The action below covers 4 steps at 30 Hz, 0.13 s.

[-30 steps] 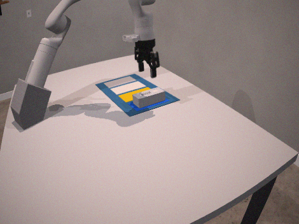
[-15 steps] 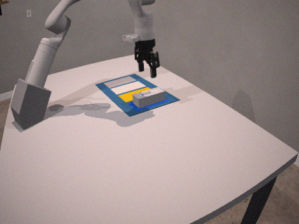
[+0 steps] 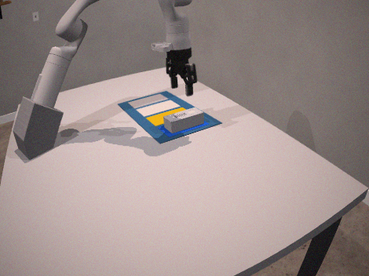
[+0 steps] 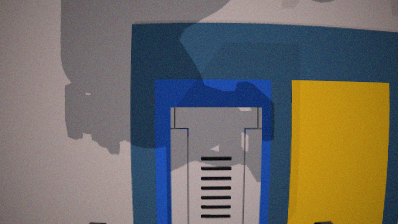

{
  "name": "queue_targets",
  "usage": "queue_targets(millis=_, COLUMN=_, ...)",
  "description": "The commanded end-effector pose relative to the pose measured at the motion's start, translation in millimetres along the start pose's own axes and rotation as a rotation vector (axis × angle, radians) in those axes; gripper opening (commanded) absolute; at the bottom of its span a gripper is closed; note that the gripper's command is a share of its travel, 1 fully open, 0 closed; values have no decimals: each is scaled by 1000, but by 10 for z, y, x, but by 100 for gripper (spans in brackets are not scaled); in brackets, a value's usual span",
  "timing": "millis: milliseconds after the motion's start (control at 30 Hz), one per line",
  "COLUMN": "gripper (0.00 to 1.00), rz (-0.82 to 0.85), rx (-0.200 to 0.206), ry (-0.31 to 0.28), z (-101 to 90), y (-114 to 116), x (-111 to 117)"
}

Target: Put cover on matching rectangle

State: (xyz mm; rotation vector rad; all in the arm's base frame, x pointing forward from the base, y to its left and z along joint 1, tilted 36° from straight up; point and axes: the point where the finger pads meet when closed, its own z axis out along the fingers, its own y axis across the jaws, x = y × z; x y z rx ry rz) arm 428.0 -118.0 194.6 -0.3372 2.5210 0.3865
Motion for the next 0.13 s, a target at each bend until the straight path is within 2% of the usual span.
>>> queue_targets(millis=0, gripper=100, rz=1, rx=1, ry=1, z=-16, y=-1, x=-6)
queue_targets(millis=100, gripper=100, rz=1, rx=1, ry=1, z=-16, y=-1, x=-6)
